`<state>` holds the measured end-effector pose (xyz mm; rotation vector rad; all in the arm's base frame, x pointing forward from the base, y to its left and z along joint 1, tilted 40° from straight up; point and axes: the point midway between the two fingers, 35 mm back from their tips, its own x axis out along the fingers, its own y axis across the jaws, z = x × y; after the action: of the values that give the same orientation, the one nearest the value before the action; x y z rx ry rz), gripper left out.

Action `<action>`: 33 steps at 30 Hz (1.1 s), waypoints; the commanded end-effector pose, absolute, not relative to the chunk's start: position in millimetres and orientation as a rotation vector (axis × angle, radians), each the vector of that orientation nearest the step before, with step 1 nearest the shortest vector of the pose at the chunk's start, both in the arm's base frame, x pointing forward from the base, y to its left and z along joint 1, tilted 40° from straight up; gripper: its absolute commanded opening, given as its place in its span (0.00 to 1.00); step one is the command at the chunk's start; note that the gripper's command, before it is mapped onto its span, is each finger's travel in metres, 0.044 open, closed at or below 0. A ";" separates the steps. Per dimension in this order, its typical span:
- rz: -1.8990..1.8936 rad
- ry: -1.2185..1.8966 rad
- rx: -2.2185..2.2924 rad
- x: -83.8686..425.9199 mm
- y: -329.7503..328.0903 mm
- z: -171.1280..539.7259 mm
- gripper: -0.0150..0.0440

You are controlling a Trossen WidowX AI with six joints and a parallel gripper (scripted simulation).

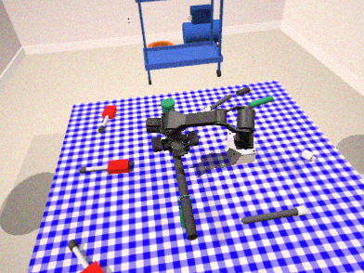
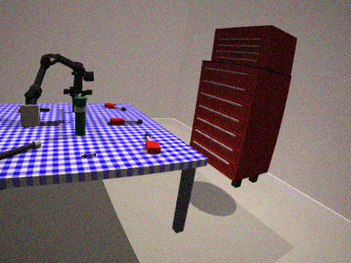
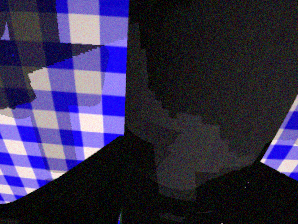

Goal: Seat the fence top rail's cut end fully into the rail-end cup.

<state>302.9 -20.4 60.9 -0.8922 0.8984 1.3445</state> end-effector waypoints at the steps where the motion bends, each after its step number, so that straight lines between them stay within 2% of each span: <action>1: 1.337 0.898 -0.900 304.1 -25.8 62.7 0.25; 33: 1.348 0.897 -0.893 302.7 -42.6 48.2 0.25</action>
<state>303.2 -36.8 49.4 -0.8819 0.8859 1.3570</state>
